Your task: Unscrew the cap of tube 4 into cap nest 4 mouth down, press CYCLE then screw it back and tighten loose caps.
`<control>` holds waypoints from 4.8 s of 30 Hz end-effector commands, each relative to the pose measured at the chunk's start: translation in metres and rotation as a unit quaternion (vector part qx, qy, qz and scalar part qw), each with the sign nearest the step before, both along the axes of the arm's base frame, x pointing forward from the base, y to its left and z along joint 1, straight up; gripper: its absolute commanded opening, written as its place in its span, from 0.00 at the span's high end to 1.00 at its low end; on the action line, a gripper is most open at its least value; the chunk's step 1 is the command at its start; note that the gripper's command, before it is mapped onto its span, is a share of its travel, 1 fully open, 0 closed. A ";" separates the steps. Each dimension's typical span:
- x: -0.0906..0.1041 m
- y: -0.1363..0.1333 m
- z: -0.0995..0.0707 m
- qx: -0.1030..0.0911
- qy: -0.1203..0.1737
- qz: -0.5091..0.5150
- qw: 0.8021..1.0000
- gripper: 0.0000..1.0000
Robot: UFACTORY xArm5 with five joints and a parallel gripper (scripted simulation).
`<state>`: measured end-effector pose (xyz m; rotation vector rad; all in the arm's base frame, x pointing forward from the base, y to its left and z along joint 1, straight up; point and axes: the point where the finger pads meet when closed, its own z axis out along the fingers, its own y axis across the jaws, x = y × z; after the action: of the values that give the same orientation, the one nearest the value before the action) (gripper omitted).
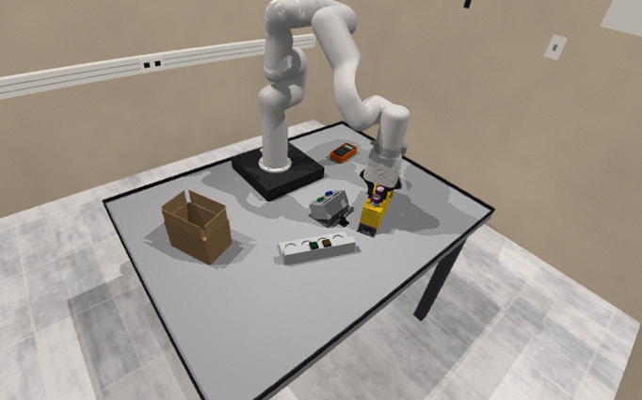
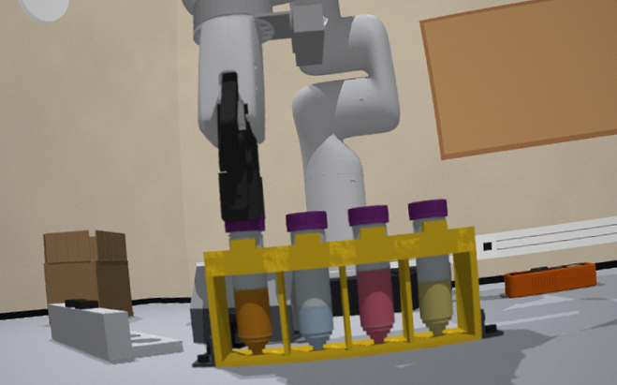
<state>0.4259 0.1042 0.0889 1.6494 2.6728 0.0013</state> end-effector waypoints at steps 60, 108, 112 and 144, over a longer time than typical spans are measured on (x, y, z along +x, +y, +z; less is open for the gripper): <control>-0.056 -0.262 0.035 0.000 -0.002 0.357 0.934 1.00; -0.061 -0.286 -0.093 0.000 -0.002 0.357 0.934 1.00; -0.061 -0.286 -0.093 0.000 -0.002 0.357 0.934 1.00; -0.061 -0.286 -0.102 0.000 -0.002 0.357 0.934 1.00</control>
<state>0.3635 -0.1812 -0.0125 0.5874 3.0872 0.0004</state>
